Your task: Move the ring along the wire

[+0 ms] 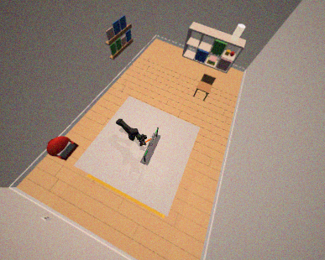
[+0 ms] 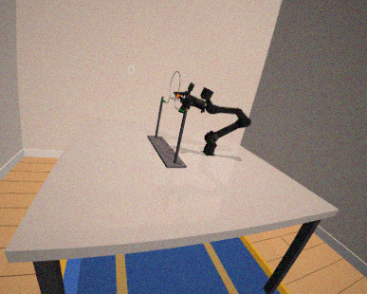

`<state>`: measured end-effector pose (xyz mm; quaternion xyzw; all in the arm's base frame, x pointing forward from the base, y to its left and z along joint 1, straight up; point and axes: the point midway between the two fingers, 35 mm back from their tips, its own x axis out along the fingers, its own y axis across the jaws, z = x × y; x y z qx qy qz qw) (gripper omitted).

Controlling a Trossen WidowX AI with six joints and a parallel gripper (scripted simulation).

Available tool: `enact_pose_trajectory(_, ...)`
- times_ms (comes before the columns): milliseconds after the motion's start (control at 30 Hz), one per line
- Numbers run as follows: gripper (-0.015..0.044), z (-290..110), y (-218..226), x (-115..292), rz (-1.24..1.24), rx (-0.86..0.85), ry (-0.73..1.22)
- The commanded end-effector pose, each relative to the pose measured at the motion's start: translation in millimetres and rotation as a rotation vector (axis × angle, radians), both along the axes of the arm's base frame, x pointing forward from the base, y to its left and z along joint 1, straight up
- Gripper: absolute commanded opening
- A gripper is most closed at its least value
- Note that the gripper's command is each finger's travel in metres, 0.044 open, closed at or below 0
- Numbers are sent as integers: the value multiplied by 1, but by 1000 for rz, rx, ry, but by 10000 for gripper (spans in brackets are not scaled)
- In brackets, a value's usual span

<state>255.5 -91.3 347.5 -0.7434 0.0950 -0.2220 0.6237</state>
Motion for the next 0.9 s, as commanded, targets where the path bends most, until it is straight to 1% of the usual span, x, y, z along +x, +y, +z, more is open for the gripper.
enact_pose_trajectory(0, -150, -12, -2, -1, -3, 80, 3)
enact_pose_trajectory(433, -150, -61, 3, -1, 0, 405, 22)
enact_pose_trajectory(867, -150, -105, 22, -1, 4, 732, 42)
